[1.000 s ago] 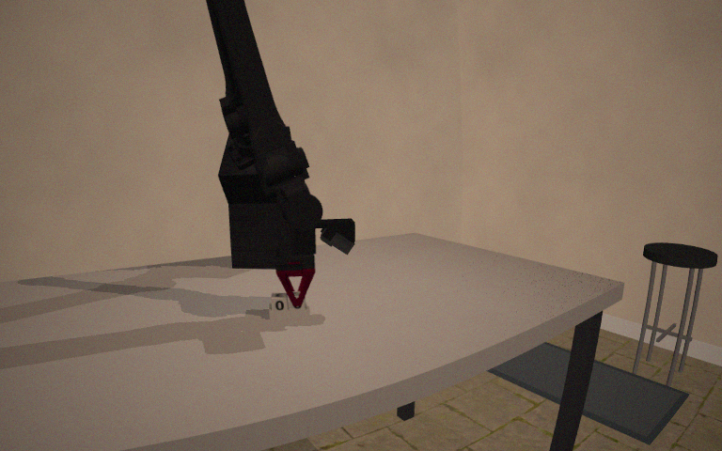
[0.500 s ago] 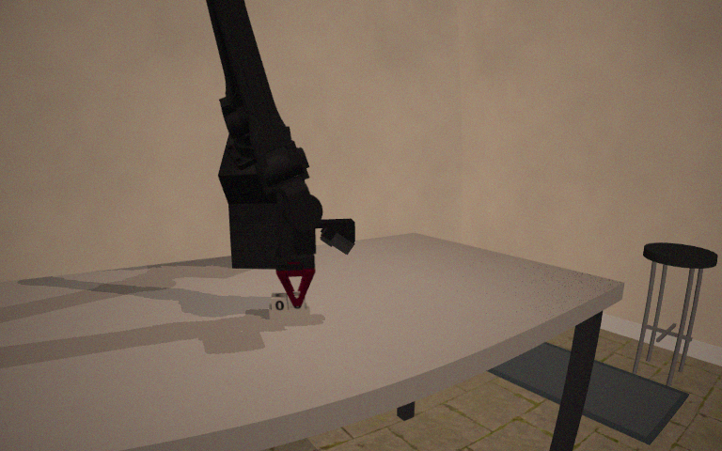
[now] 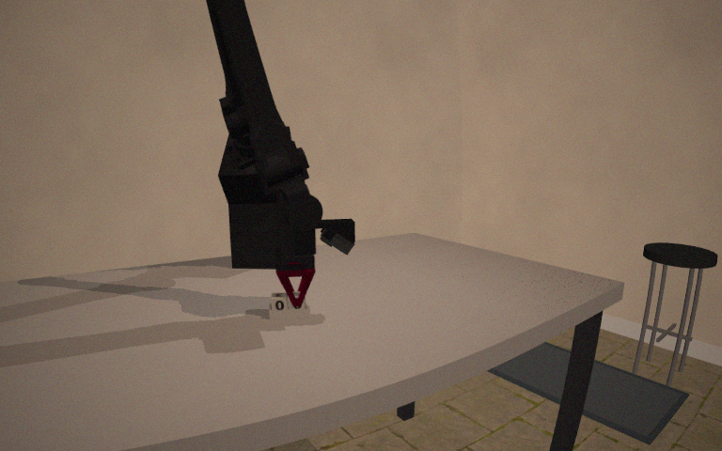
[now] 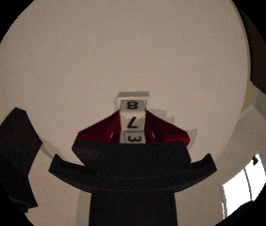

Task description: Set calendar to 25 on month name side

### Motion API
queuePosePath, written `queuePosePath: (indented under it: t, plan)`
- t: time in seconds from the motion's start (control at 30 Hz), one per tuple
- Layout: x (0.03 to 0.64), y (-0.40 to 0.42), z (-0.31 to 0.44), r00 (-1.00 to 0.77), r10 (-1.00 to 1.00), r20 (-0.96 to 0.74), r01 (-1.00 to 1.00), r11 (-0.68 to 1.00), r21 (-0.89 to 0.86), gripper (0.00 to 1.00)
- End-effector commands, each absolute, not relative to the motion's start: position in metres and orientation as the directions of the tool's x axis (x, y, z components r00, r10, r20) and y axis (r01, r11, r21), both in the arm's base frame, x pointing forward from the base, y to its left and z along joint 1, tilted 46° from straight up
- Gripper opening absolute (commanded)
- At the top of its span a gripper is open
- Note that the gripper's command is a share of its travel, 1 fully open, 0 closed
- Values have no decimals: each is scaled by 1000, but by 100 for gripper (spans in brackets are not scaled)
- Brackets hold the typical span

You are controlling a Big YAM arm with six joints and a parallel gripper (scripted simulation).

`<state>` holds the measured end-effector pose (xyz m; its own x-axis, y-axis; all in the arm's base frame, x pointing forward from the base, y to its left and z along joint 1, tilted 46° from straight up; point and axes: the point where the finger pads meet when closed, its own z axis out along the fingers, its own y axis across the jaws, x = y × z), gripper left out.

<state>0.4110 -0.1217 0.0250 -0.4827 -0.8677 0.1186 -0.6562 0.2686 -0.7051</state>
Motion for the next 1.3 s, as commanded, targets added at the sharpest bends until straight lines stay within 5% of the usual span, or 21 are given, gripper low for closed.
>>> queuePosePath:
  t: [0.0, 1.03, 1.27]
  plan:
    - [418, -128, 28, -487, -866, 114, -643, 267, -718, 26]
    - [418, -128, 28, -487, -866, 114, -643, 267, -718, 26]
    - [418, -128, 28, -487, -866, 114, -643, 267, -718, 38]
